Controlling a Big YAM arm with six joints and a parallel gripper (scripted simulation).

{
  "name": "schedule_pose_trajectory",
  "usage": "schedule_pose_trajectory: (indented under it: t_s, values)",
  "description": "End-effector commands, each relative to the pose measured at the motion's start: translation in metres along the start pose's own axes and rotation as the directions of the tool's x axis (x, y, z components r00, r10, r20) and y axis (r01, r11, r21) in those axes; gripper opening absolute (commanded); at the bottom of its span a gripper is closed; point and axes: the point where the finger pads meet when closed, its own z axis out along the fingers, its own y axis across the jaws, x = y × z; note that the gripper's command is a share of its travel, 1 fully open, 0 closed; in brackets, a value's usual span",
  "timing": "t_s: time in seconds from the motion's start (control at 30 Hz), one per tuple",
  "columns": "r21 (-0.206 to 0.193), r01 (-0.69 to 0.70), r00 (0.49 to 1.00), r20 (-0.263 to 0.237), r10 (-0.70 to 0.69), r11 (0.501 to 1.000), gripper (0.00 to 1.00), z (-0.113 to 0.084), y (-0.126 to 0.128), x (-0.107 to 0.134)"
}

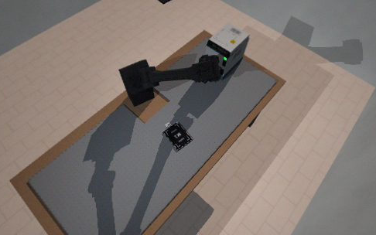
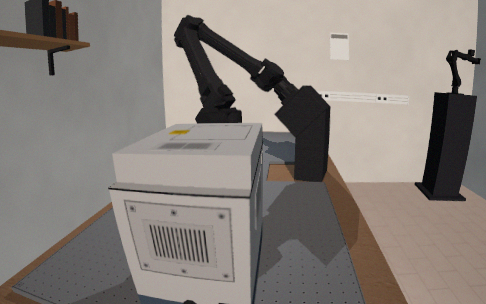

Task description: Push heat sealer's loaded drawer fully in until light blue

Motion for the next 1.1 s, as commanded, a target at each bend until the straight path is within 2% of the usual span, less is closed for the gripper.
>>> schedule_pose_trajectory:
  t_s: [0.0,0.17,0.2,0.27,0.47,0.5,0.57,0.97,1.03,1.07]
  values:
    - [0.003,0.001,1.0,-0.004,-0.001,1.0,0.45,0.003,0.003,0.005]
    - [0.003,0.001,1.0,-0.004,-0.001,1.0,0.45,0.003,0.003,0.005]
    - [-0.003,0.018,1.0,-0.003,-0.018,1.0,0.45,-0.004,0.006,0.01]
    - [-0.022,-0.004,1.0,0.009,0.004,1.0,0.45,-0.016,0.009,-0.002]
    - [-0.019,-0.002,1.0,0.009,0.002,1.0,0.45,-0.023,0.007,-0.001]
    - [-0.007,-0.014,1.0,0.005,0.014,1.0,0.45,-0.019,0.002,-0.004]
    - [-0.018,-0.001,1.0,0.008,0.001,1.0,0.45,-0.028,0.007,0.0]
    - [-0.02,-0.002,1.0,0.009,0.003,1.0,0.45,-0.048,0.007,-0.001]
    - [-0.02,-0.002,1.0,0.009,0.003,1.0,0.45,-0.048,0.007,-0.001]
    - [0.001,-0.026,1.0,0.002,0.026,1.0,0.45,-0.04,0.0,-0.008]
